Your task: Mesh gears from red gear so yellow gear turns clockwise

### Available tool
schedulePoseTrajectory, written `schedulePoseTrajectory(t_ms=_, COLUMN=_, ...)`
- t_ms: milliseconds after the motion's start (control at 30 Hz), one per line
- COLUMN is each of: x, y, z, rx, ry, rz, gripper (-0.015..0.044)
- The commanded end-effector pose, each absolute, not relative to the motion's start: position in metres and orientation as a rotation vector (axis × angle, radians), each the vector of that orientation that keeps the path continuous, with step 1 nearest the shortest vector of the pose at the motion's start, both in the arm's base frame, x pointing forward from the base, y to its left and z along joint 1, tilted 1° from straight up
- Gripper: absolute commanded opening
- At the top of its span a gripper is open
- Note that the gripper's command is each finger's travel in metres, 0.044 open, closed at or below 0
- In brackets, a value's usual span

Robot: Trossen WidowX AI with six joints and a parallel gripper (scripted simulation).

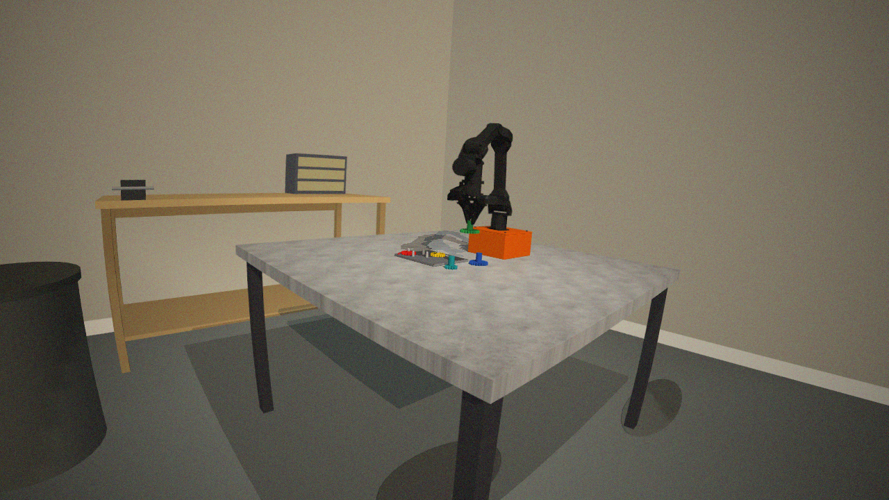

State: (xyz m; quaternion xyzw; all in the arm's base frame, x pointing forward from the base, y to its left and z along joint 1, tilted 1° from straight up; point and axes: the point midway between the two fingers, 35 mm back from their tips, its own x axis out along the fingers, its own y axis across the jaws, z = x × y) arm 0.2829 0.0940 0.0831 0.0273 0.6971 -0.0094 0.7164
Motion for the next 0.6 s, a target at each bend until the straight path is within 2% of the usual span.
schedulePoseTrajectory(t_ms=0, x=0.288, y=0.085, z=0.078, rx=0.055, ry=1.549, rz=-0.021, gripper=0.0000)
schedulePoseTrajectory(t_ms=567, x=0.304, y=0.049, z=0.067, rx=0.055, ry=1.547, rz=-0.026, gripper=0.0000)
